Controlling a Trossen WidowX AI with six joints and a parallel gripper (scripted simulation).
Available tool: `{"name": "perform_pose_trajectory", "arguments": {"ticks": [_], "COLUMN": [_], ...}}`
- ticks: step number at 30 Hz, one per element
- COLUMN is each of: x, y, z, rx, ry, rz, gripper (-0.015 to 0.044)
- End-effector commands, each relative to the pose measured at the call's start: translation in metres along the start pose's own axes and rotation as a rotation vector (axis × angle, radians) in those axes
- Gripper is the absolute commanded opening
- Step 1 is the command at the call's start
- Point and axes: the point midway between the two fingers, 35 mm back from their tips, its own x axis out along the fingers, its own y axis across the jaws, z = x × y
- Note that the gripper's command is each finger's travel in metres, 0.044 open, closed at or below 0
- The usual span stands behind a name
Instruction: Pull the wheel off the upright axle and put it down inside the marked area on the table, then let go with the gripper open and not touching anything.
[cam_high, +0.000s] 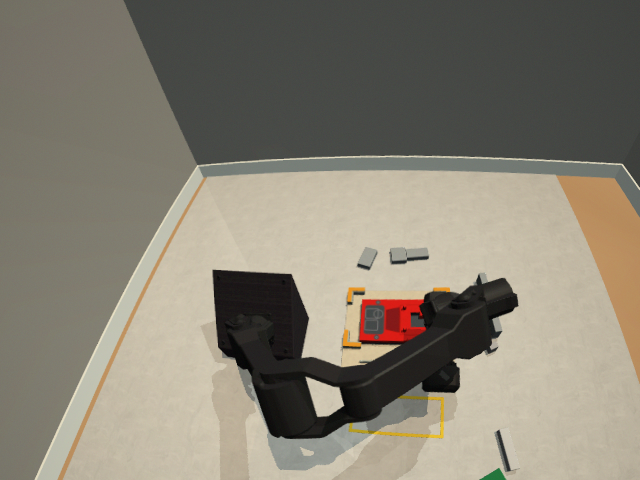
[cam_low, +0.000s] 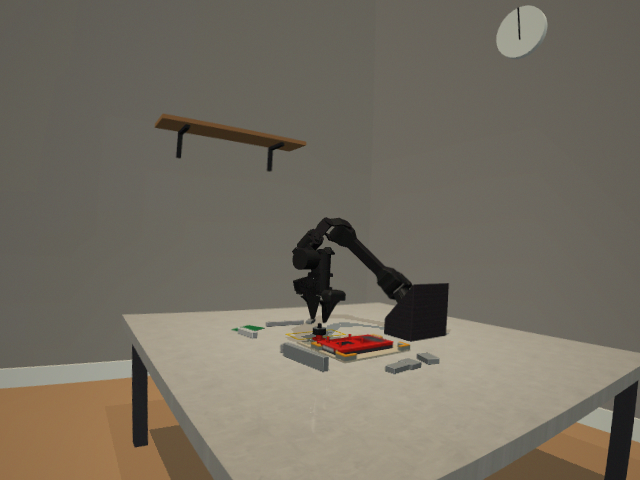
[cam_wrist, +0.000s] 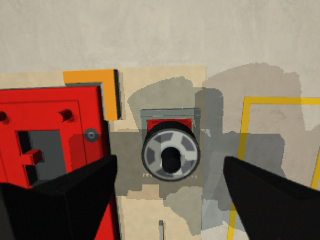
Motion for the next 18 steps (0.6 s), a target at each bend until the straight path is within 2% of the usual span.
{"name": "perform_pose_trajectory", "arguments": {"ticks": [1, 7, 10, 18], "x": [0.022, 0.034, 0.030, 0.030], "y": [-0.001, -0.001, -0.001, -0.001], "z": [-0.004, -0.006, -0.005, -0.005], "rx": [-0.007, -0.007, -0.001, -0.001], "ry": [0.009, 0.009, 0.012, 0.012], "rz": [-0.009, -0.011, -0.005, -0.005], "gripper": [0.0300, 0.0300, 0.0221, 0.0168]}}
